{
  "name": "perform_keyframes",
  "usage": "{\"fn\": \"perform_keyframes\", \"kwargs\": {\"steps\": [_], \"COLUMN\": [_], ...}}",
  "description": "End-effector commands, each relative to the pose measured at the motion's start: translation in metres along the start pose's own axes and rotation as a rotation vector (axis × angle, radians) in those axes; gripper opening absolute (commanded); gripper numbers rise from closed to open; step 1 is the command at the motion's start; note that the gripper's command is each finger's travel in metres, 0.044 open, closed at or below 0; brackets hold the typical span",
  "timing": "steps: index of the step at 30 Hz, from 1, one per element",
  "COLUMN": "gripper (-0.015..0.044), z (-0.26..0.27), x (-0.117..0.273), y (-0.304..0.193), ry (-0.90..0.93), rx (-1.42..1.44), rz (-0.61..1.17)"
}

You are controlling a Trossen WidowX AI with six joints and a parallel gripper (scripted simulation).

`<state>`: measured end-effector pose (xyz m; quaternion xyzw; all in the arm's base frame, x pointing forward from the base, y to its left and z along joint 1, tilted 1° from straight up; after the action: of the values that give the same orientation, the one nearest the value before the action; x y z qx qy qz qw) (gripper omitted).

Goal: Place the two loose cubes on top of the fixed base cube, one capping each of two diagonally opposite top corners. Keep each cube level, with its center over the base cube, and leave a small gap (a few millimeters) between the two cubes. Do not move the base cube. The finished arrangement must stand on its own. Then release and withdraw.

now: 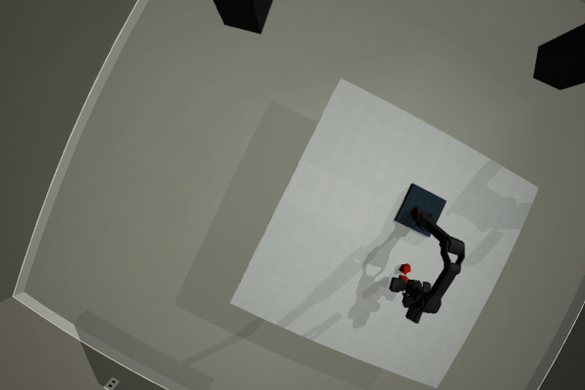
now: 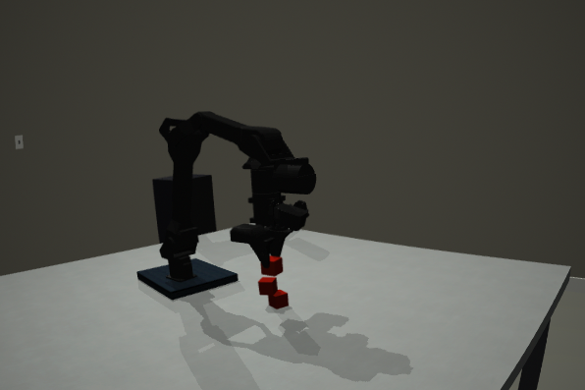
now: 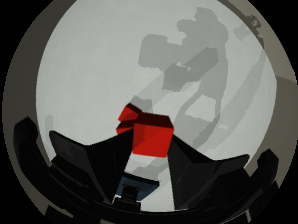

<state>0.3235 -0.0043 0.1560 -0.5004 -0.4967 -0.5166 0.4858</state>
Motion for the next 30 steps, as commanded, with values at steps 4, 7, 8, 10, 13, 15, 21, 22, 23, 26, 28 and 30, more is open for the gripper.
{"fn": "perform_keyframes", "kwargs": {"steps": [4, 7, 8, 10, 13, 15, 21, 22, 23, 26, 28, 30], "gripper": [0.0105, 0.0105, 0.0105, 0.0105, 0.0105, 0.0105, 0.0105, 0.0105, 0.0105, 0.0105, 0.0105, 0.0105], "z": [0.026, 0.035, 0.038, 0.045, 0.050, 0.050, 0.049, 0.049, 0.049, 0.049, 0.049, 0.049], "x": [-0.001, -0.002, -0.002, -0.002, -0.003, -0.003, -0.013, -0.016, -0.020, -0.029, -0.033, -0.033], "y": [-0.003, -0.004, -0.005, -0.006, -0.007, -0.007, -0.007, -0.007, -0.008, -0.009, -0.009, -0.009], "ry": [0.006, 0.007, 0.008, 0.008, 0.009, 0.009, 0.009, 0.010, 0.010, 0.011, 0.011, 0.011], "rx": [0.150, 0.206, 0.225, 0.263, 0.291, 0.291, 0.289, 0.289, 0.288, 0.286, 0.286, 0.286], "rz": [-0.002, -0.003, -0.003, -0.003, -0.003, -0.003, -0.003, -0.003, -0.003, -0.004, -0.004, -0.004]}}
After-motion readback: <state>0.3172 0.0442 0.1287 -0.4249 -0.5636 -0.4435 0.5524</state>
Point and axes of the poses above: the point midway between the two fingers, 35 mm back from their tips, its own x axis back along the fingers, its own z axis across the jaws, y = z × x, the point moved 2 cm from there along x, back along the fingers, and after that the axes turned 8 degrees about -x, right-handed, at the moved point
